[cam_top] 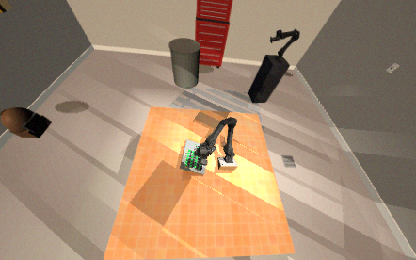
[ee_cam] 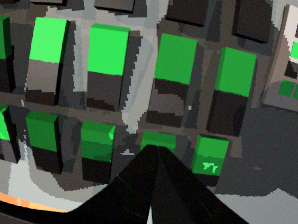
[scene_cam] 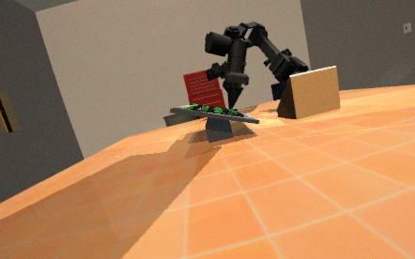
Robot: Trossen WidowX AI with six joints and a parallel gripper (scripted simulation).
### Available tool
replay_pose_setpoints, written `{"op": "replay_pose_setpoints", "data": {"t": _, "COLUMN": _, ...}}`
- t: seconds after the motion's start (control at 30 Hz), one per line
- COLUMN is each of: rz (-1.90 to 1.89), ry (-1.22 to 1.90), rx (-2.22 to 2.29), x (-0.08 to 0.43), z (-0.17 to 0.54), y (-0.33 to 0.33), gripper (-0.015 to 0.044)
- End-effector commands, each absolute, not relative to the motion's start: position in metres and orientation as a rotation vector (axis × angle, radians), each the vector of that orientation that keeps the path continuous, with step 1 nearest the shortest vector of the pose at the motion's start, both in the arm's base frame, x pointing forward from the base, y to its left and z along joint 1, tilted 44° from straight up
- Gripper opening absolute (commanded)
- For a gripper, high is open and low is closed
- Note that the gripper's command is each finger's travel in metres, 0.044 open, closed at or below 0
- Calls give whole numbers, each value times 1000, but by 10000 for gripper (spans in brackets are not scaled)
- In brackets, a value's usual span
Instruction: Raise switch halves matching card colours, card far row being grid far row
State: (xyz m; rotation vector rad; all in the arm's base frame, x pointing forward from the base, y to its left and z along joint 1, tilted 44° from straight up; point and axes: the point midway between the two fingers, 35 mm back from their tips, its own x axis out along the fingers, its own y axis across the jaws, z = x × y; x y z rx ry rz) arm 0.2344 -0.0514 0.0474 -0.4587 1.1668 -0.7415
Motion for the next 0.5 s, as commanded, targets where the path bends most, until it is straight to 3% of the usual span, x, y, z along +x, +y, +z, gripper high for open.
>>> {"op": "replay_pose_setpoints", "data": {"t": 0.0, "rz": -743, "ry": 1166, "rx": -465, "x": 235, "z": 47, "y": -52, "gripper": 0}}
{"op": "replay_pose_setpoints", "data": {"t": 0.47, "rz": -743, "ry": 1166, "rx": -466, "x": 235, "z": 46, "y": -54, "gripper": 0}}
